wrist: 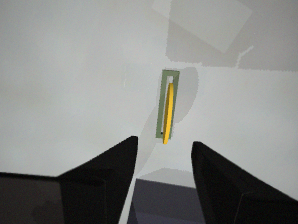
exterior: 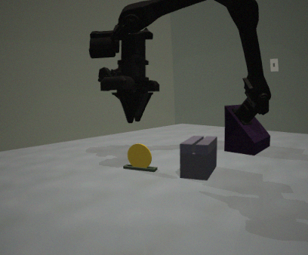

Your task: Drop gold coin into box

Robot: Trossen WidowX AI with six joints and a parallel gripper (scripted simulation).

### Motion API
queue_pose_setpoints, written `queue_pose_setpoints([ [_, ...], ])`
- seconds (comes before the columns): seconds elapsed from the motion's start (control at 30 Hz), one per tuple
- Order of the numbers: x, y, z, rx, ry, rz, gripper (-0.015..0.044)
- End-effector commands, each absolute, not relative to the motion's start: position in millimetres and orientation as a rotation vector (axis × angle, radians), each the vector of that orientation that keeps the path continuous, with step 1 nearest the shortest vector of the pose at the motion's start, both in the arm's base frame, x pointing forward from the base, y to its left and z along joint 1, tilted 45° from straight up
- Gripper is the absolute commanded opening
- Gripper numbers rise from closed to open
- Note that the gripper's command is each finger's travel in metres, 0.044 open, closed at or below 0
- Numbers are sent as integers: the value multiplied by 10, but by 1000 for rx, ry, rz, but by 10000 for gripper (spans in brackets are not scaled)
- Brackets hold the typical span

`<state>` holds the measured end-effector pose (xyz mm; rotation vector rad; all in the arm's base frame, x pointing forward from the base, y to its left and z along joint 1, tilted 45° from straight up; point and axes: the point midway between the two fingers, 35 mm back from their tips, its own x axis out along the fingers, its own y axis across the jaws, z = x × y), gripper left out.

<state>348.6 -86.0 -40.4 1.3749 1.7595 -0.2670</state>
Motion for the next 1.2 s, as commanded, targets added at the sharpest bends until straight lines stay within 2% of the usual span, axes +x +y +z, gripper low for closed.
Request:
queue_pose_setpoints([
  [0.0,3434,-704,-531,1388,1784,-271,161],
  [1.17,3419,-303,-934,1389,1784,-270,161],
])
